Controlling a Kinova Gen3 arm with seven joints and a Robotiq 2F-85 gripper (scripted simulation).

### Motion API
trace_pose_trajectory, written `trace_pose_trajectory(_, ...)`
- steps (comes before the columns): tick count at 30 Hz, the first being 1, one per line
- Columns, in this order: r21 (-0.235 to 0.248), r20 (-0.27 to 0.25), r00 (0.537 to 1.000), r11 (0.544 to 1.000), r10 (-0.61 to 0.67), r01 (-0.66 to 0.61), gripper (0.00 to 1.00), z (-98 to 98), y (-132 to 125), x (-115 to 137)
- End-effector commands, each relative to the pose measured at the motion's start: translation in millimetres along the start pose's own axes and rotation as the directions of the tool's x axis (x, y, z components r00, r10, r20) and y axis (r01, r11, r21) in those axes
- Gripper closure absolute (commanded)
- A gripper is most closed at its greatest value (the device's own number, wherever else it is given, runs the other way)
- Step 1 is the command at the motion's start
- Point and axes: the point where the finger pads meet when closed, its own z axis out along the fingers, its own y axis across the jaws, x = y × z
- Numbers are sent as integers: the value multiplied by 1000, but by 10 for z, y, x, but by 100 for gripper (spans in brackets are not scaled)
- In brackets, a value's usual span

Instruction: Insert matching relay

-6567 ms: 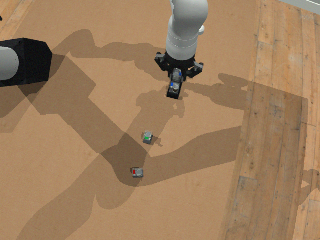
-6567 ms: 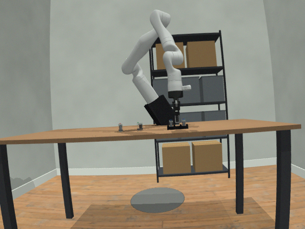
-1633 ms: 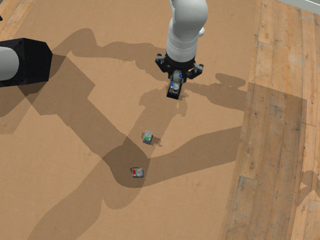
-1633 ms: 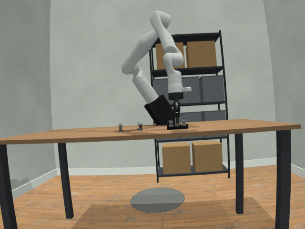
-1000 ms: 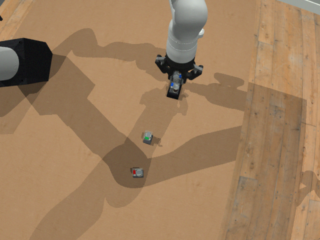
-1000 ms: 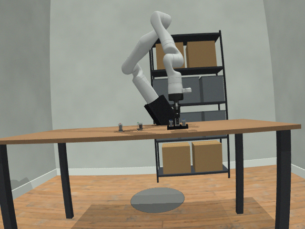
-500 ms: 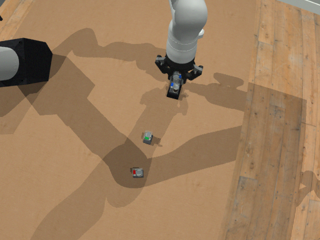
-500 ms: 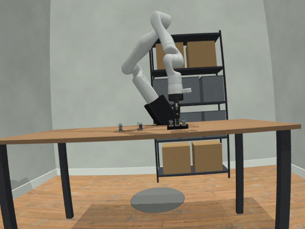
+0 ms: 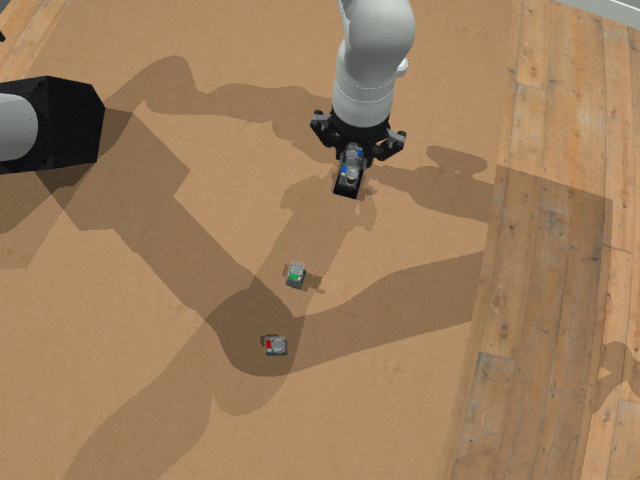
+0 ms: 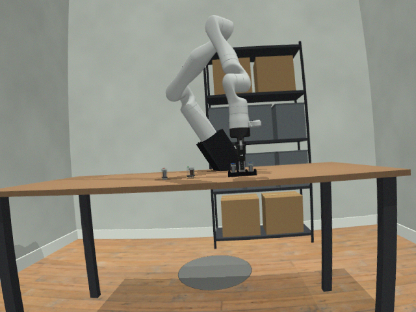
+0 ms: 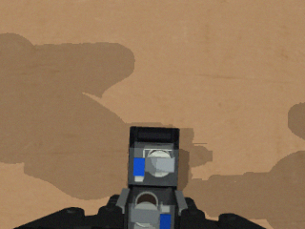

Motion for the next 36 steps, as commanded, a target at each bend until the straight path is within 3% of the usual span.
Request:
trace_pose_trajectory(1, -2, -1, 1000, 1000, 0, 0, 100, -9, 6, 6)
trace_pose_trajectory(21, -2, -1, 1000, 1000, 0, 0, 100, -9, 6, 6)
trace_pose_trajectory(22, -2, -1, 1000, 1000, 0, 0, 47, -9, 6, 6)
trace_pose_trajectory(36, -2, -1, 1000, 1000, 0, 0, 47, -9, 6, 6)
